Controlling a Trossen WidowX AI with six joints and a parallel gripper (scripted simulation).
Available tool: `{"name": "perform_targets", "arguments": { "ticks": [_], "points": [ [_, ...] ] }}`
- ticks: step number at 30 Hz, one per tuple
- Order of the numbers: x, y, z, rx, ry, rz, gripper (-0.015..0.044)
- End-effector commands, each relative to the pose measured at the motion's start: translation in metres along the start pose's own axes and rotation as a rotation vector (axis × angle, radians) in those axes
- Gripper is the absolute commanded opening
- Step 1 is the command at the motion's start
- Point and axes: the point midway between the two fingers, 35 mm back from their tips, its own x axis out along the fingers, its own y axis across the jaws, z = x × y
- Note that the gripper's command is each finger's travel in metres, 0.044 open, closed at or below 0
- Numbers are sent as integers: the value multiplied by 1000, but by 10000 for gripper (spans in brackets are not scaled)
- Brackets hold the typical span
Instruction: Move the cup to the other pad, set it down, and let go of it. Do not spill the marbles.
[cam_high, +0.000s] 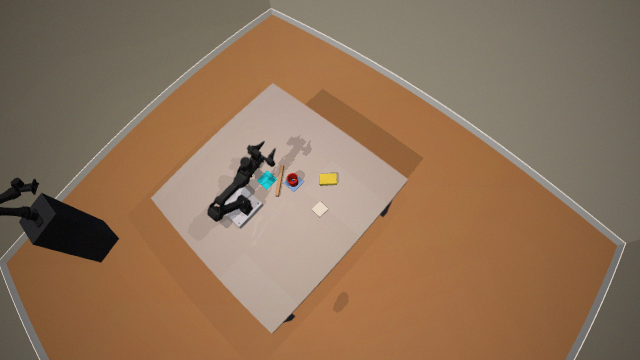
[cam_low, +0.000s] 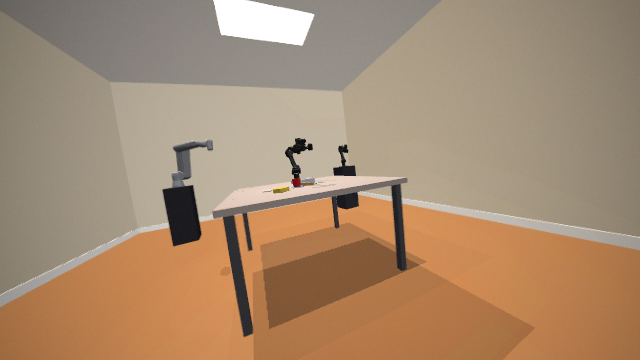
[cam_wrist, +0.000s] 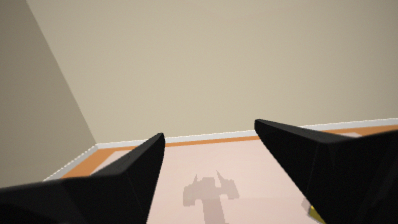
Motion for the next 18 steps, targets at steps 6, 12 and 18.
{"name": "perform_targets", "arguments": {
  "ticks": [6, 12, 18],
  "points": [
    [30, -36, -64, 315, 371, -164, 243],
    [25, -85, -146, 750, 793, -545, 148],
    [-18, -120, -204, 1138, 1113, -1093, 148]
  ]
}}
